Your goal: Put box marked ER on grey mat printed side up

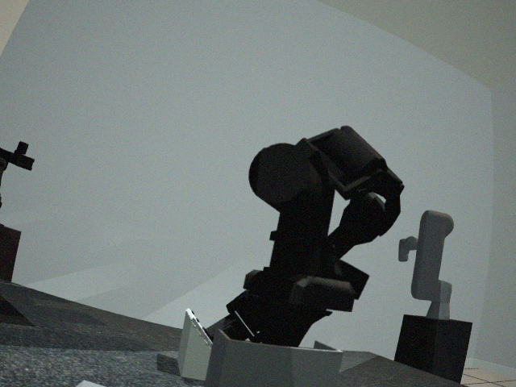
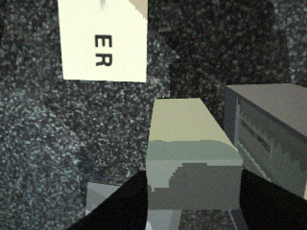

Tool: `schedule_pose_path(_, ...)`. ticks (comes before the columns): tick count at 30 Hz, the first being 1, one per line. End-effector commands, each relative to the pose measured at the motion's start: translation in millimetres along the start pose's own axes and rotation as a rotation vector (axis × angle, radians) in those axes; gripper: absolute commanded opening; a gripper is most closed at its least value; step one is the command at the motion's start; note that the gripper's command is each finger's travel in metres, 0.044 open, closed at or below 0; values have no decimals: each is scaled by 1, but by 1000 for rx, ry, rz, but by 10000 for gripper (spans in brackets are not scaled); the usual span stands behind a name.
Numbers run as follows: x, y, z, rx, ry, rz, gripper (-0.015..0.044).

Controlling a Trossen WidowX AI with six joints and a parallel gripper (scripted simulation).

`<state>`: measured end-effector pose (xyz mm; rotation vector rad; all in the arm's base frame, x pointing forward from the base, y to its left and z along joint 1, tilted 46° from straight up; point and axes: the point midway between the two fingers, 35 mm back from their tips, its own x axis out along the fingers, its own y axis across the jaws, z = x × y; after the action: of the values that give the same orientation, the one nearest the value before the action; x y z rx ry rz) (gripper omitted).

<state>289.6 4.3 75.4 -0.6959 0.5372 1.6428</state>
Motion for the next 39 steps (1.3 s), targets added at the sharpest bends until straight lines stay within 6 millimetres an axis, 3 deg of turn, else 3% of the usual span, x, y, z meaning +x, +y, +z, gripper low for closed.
schedule_pose_path(1,0,0,0,0,0,1,159)
schedule_pose_path(16,-11,0,-1,5,-6,-3,159)
schedule_pose_path(39,-16,21,-56,98,5,-2,159)
